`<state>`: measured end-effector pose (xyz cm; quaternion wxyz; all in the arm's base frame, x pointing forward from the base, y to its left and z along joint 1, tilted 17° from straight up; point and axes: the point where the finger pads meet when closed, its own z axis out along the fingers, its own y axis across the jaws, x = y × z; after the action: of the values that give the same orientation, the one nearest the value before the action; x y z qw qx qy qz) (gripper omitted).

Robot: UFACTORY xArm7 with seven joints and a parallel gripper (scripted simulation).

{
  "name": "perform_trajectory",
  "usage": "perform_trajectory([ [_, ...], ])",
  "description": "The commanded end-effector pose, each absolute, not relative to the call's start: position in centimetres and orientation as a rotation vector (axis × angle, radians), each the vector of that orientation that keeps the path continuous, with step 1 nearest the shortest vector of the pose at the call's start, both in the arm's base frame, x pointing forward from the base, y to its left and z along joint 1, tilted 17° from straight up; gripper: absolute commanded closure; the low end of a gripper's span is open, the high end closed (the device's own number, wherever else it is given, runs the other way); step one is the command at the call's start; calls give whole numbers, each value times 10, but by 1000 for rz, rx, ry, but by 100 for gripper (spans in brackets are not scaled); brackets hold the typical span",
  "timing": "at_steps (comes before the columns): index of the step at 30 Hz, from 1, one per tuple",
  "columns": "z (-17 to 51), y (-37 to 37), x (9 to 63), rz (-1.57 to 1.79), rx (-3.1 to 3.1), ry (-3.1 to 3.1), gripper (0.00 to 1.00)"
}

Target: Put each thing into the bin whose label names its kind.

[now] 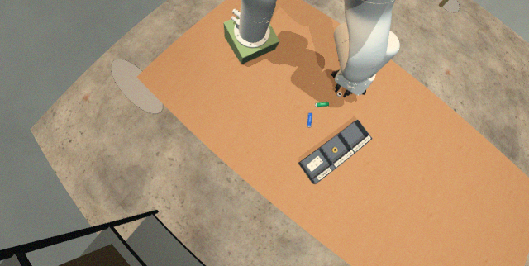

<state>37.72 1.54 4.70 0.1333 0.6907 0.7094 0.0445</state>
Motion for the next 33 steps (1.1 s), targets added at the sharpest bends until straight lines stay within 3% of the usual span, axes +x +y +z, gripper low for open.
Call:
perform_trajectory([
  [1,36,14,385,133,1993,2044,70],
  [33,24,12,387,133,1993,2044,70],
])
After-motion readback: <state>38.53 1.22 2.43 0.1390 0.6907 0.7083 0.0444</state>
